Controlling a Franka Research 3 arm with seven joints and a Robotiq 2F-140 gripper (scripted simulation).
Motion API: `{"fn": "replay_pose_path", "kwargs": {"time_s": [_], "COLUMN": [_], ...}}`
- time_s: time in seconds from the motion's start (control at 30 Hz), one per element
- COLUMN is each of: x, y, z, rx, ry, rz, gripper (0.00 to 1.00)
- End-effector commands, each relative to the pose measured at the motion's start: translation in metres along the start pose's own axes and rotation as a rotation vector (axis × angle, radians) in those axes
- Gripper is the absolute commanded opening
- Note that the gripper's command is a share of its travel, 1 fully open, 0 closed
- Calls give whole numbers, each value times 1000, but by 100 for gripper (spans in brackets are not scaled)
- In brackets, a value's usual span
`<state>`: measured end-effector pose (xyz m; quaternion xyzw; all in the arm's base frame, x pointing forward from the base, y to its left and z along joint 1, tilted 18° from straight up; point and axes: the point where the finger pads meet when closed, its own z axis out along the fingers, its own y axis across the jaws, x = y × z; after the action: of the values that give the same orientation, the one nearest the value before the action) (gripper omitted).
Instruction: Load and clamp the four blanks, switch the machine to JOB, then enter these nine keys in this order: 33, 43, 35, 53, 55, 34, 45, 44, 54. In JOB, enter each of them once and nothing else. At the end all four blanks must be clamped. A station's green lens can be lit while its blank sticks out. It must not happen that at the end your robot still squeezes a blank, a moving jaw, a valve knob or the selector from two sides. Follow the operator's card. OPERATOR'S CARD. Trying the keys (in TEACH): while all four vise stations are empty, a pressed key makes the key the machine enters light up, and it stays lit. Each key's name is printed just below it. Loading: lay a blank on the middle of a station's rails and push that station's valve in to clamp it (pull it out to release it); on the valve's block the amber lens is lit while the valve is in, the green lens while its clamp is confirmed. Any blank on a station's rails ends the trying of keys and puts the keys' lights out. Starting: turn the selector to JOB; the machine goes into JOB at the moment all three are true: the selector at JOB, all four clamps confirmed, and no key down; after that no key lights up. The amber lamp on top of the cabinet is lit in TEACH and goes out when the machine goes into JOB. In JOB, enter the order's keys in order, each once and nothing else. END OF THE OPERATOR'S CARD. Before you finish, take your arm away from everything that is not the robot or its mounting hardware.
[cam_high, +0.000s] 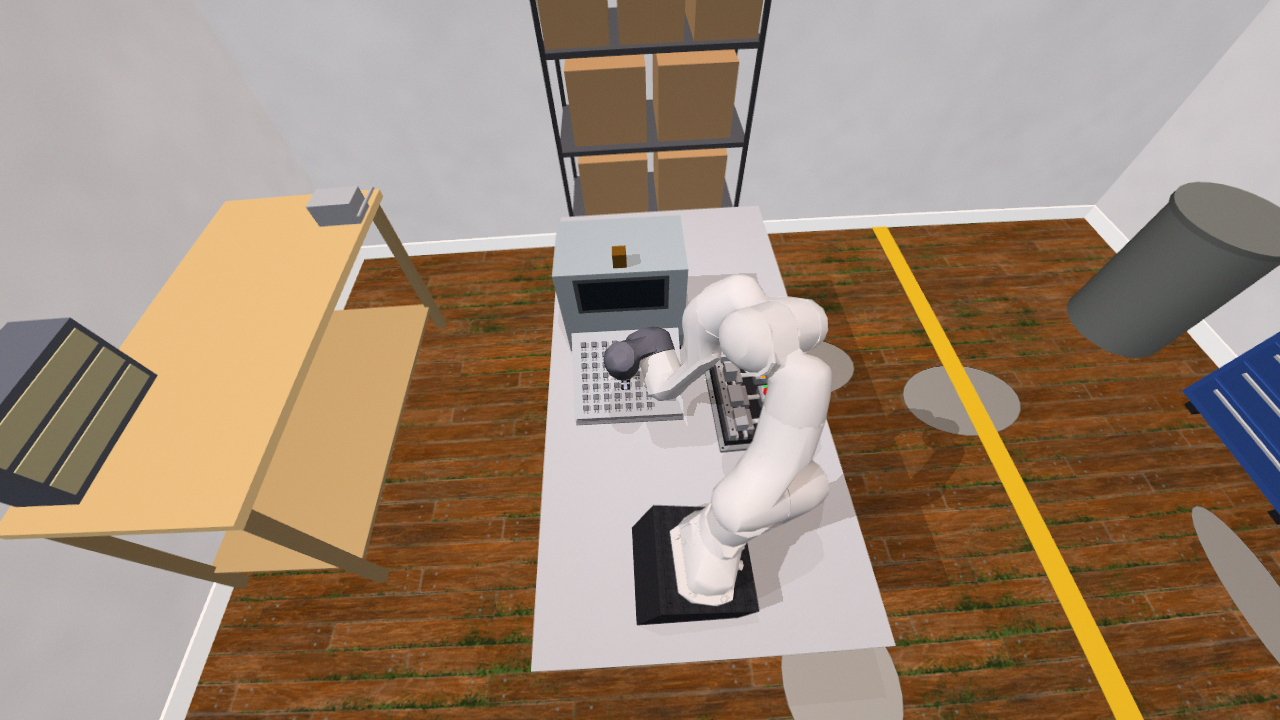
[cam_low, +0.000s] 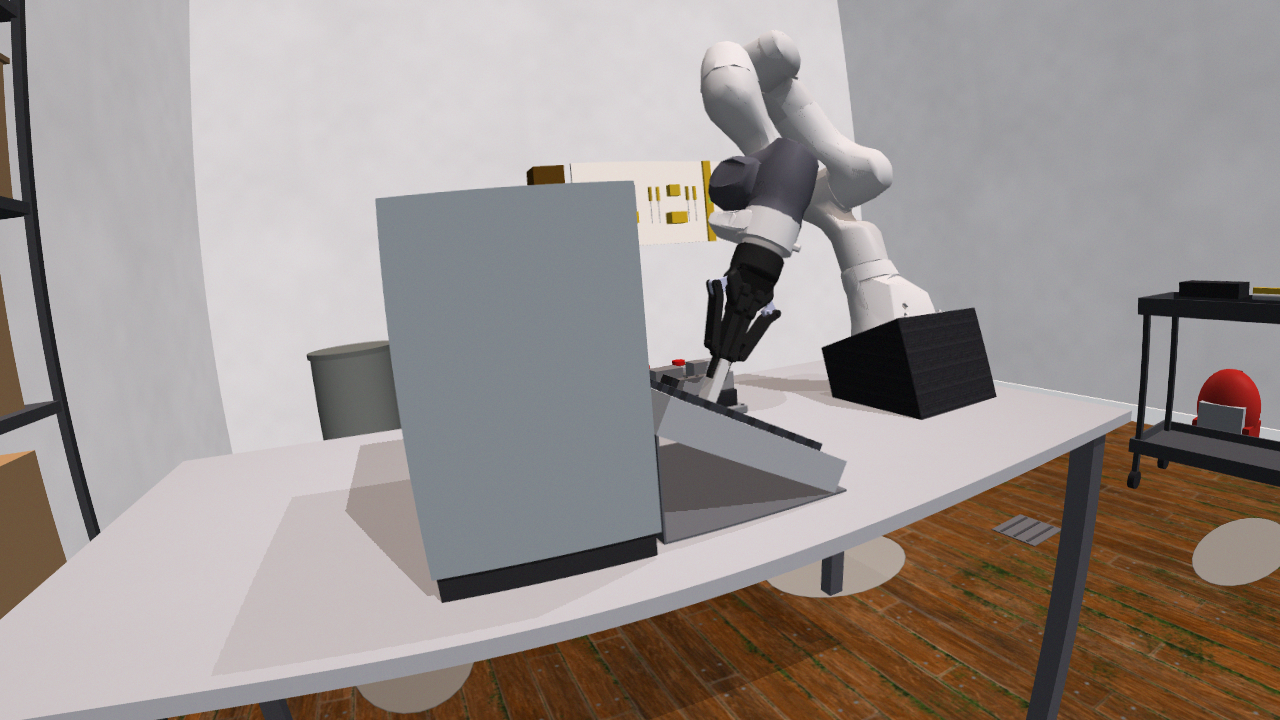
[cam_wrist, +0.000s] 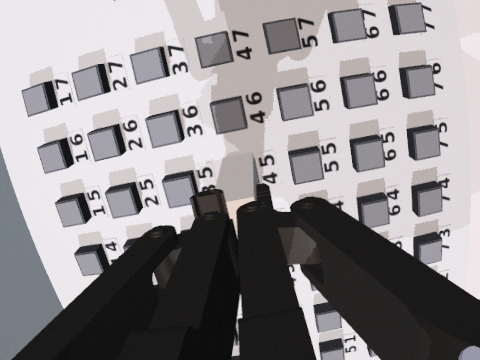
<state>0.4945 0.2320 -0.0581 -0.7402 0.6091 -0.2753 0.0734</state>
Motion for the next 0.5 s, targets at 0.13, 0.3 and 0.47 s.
{"fn": "replay_pose_path", "kwargs": {"time_s": [0.13,0.3,0.47], "x": [0,0,0], "y": [0,0,0], "z": [-8,-17,-26], "rx": [-1,-1,-1], "ry": [-1,-1,-1], "rz": [2,2,2], "gripper": [0,0,0]}}
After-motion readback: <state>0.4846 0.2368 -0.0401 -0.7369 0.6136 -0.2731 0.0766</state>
